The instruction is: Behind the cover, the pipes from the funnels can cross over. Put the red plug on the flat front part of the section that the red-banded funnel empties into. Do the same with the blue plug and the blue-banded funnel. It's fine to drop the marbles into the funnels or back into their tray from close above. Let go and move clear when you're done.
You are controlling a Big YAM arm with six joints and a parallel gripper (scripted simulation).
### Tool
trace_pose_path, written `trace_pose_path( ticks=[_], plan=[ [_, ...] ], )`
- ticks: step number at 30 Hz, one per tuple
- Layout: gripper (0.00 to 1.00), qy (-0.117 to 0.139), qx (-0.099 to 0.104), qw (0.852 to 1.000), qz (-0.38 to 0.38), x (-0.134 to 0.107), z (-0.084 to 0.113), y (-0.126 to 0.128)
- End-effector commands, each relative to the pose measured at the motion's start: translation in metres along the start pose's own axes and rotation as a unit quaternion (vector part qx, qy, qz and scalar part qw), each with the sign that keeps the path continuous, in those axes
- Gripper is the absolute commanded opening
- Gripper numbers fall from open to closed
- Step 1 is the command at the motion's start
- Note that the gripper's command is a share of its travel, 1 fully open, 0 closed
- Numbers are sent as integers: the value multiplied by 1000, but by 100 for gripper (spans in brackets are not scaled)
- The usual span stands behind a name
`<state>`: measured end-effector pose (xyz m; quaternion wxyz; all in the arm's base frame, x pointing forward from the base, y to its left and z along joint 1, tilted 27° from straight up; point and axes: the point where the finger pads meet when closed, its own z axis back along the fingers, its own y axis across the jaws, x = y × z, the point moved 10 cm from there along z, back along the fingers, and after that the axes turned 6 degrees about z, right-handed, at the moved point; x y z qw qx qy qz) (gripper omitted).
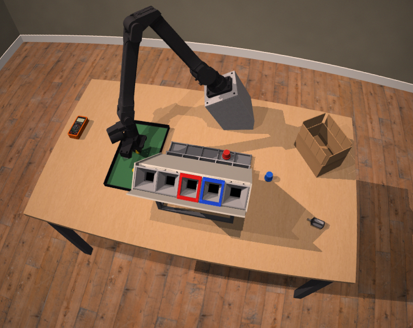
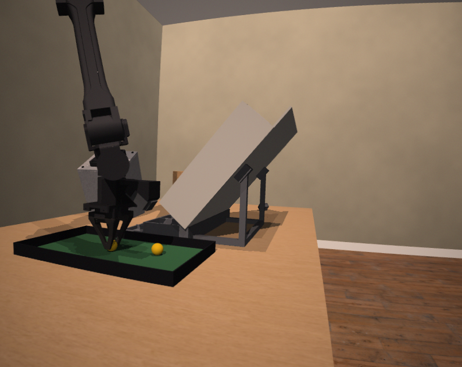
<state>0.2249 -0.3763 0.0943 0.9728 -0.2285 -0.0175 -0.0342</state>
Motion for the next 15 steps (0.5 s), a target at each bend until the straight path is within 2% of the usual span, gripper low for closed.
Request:
trace_pose_path(
  ticks=[1, 7, 15],
  plan=[
    [0, -12, -16, 1000, 1, 7, 5, -13],
    [0, -15, -19, 1000, 0, 7, 13, -14],
    [0, -10, -8, 1000, 1, 7, 20, -3]
  ],
)
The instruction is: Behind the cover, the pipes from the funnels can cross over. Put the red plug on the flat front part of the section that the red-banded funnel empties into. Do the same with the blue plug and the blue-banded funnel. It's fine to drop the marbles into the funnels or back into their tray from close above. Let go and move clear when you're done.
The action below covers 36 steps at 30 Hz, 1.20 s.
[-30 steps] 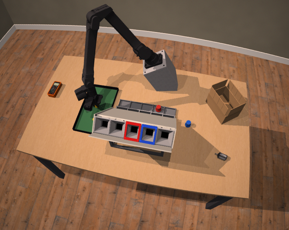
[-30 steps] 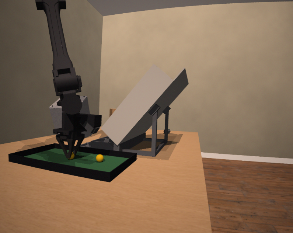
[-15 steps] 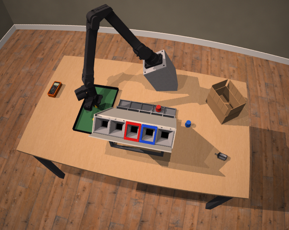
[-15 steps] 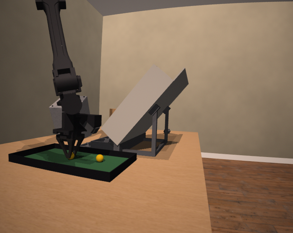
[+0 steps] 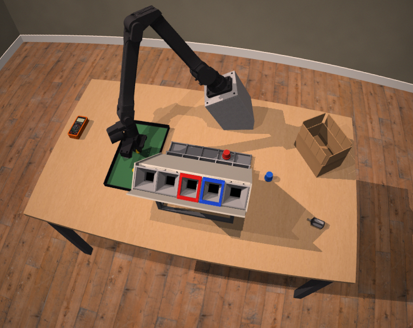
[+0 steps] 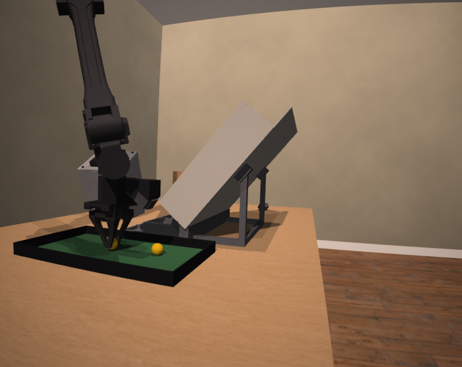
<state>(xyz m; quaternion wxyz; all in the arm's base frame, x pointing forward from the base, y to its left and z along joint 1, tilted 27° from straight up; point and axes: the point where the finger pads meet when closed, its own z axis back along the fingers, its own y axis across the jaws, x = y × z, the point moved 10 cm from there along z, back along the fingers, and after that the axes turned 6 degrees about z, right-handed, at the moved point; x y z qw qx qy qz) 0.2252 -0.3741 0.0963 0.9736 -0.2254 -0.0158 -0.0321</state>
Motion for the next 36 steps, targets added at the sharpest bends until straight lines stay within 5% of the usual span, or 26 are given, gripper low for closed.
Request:
trace_pose_path(
  ticks=[1, 26, 36],
  plan=[
    [0, -11, -11, 1000, -1, 6, 18, -4],
    [0, -10, -11, 1000, -2, 5, 41, -2],
    [0, -13, -15, 1000, -4, 7, 73, -6]
  ],
)
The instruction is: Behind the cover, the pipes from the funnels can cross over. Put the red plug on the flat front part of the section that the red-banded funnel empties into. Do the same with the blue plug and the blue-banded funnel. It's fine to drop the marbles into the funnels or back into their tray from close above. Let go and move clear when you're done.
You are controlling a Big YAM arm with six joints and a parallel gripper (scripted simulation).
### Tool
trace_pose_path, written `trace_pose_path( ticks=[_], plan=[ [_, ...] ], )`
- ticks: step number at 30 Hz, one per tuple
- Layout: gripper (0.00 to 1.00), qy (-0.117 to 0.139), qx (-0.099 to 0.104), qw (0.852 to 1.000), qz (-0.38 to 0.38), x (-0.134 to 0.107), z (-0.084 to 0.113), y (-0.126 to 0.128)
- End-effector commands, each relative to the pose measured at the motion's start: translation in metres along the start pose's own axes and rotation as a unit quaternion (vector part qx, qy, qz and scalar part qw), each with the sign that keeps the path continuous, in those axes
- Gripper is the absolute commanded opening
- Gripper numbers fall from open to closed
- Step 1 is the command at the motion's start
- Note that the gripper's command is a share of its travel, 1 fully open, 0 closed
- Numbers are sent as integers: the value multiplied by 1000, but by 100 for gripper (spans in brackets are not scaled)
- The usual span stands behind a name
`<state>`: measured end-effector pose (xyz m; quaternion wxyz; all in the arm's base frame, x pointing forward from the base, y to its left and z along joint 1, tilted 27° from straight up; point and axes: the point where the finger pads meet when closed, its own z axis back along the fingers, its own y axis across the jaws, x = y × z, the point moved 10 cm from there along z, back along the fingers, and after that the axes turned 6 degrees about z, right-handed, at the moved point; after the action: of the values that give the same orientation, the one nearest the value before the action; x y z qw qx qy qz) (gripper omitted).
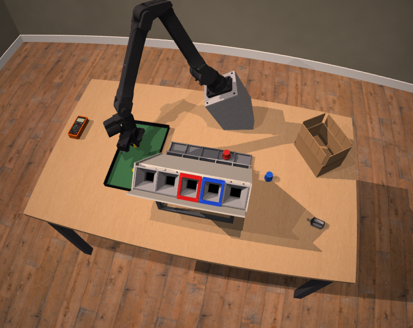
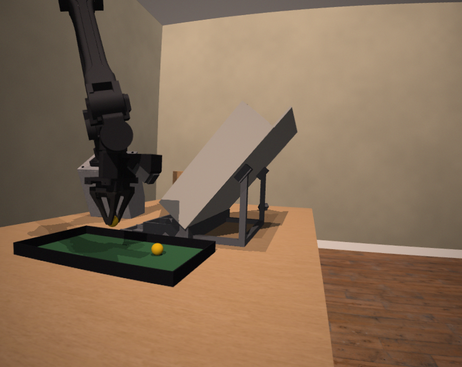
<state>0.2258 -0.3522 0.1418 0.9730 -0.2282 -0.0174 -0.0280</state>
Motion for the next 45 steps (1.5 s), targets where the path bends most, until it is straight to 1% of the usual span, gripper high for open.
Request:
trace_pose_path(
  ticks=[1, 3, 8, 13, 16, 17, 19, 23, 45],
  plan=[
    [0, -11, -14, 1000, -8, 6, 29, -8],
    [0, -16, -20, 1000, -10, 10, 45, -14],
    [0, -17, -22, 1000, -11, 9, 75, -14],
    [0, -18, -22, 1000, -11, 9, 93, -14],
    [0, -17, -22, 1000, -14, 7, 94, -15],
    [0, -4, -9, 1000, -14, 6, 81, -14],
    [0, -3, -6, 1000, -12, 3, 82, -8],
    [0, -5, -9, 1000, -13, 3, 84, -9],
    [0, -5, -9, 1000, -13, 3, 84, -9]
  ],
)
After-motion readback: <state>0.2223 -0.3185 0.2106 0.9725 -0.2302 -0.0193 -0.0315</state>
